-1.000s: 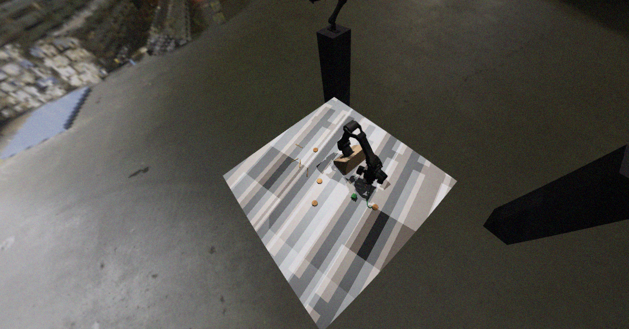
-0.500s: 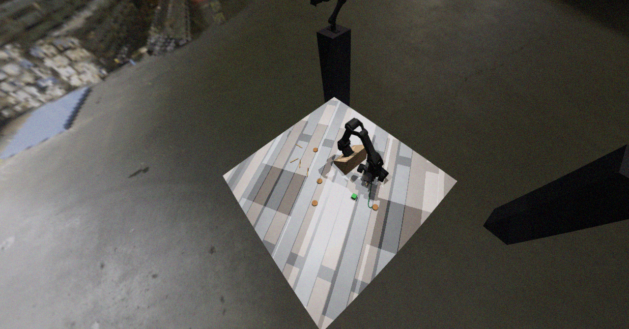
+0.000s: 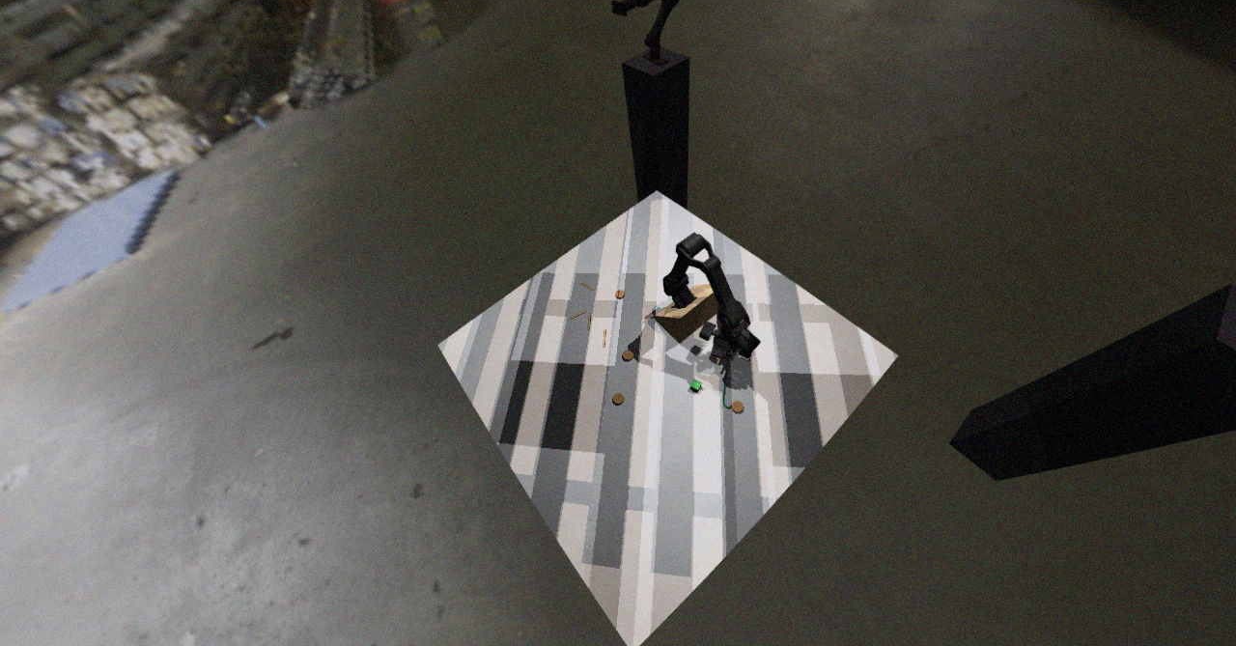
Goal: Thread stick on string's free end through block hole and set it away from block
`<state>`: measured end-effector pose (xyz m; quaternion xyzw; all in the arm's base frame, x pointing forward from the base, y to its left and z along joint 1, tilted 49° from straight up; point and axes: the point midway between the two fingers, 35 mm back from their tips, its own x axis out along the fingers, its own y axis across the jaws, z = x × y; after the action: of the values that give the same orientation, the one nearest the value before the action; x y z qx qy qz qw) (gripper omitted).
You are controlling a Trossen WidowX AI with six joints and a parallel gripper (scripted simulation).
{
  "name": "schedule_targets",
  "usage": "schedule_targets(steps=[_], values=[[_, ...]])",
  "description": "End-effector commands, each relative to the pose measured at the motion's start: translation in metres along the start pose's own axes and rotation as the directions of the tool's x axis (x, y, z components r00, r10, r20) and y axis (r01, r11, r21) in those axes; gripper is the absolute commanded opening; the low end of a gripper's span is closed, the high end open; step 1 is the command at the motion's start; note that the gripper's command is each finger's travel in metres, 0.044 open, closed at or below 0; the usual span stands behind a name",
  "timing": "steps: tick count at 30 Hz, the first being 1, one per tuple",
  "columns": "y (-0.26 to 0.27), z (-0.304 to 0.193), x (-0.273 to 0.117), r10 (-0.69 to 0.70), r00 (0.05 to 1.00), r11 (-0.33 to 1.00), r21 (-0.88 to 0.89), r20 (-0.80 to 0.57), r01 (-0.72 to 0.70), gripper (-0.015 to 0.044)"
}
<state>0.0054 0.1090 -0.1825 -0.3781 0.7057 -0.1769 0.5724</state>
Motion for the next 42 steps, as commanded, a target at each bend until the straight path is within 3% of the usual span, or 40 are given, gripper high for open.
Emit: schedule_targets(steps=[1,42], values=[[-0.004,0.003,0.004,-0.002,1.000,1.000,-0.006,0.003,0.002,0.0000],[-0.040,0.021,0.038,-0.008,1.000,1.000,-0.002,0.007,0.008,0.0000]])
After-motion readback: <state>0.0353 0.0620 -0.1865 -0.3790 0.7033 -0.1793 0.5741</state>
